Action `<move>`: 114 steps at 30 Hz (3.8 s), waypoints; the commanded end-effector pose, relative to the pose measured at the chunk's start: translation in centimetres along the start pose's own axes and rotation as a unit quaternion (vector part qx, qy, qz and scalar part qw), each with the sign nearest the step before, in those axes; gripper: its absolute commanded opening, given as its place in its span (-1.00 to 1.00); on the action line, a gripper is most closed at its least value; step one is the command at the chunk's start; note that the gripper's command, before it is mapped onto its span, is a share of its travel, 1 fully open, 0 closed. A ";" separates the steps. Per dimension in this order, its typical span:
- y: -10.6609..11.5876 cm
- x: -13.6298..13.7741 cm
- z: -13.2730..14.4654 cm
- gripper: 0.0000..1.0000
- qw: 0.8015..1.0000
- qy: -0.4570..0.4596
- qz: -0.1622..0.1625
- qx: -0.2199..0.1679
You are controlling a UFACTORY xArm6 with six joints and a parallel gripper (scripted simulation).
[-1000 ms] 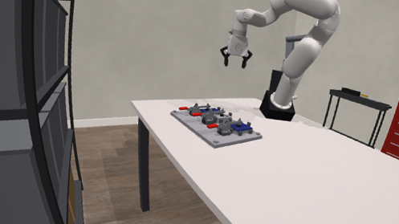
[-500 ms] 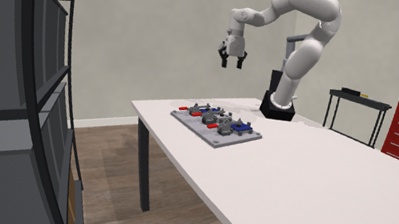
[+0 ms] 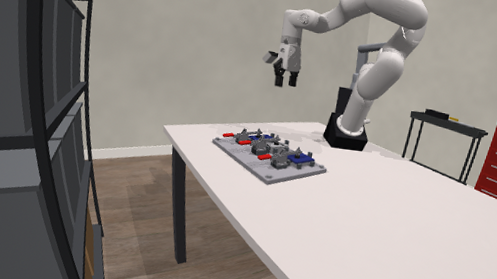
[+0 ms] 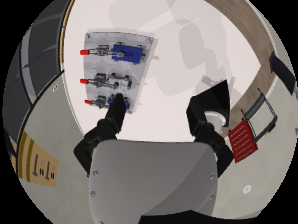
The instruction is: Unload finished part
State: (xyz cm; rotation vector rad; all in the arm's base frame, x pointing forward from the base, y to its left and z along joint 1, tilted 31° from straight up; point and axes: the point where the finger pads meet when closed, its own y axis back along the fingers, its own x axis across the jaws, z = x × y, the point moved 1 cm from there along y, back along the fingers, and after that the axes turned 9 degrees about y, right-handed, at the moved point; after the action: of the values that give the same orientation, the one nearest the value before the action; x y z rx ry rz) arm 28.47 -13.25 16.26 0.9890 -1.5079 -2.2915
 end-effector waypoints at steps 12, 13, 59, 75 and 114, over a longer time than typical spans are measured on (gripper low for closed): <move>-0.4 -4.7 1.3 1.00 0.977 0.212 -0.004 0.004; -0.5 -5.0 1.4 1.00 0.974 0.225 -0.004 0.004; -1.6 -13.5 6.4 1.00 0.801 0.598 -0.020 0.005; -1.6 -13.6 6.5 -1.00 0.801 0.599 -0.020 0.005; -1.6 -13.5 6.4 1.00 0.801 0.598 -0.020 0.005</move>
State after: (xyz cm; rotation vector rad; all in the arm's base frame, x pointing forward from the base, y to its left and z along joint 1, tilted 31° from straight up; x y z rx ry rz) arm 34.65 -0.73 21.88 1.9085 -0.8692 -1.0837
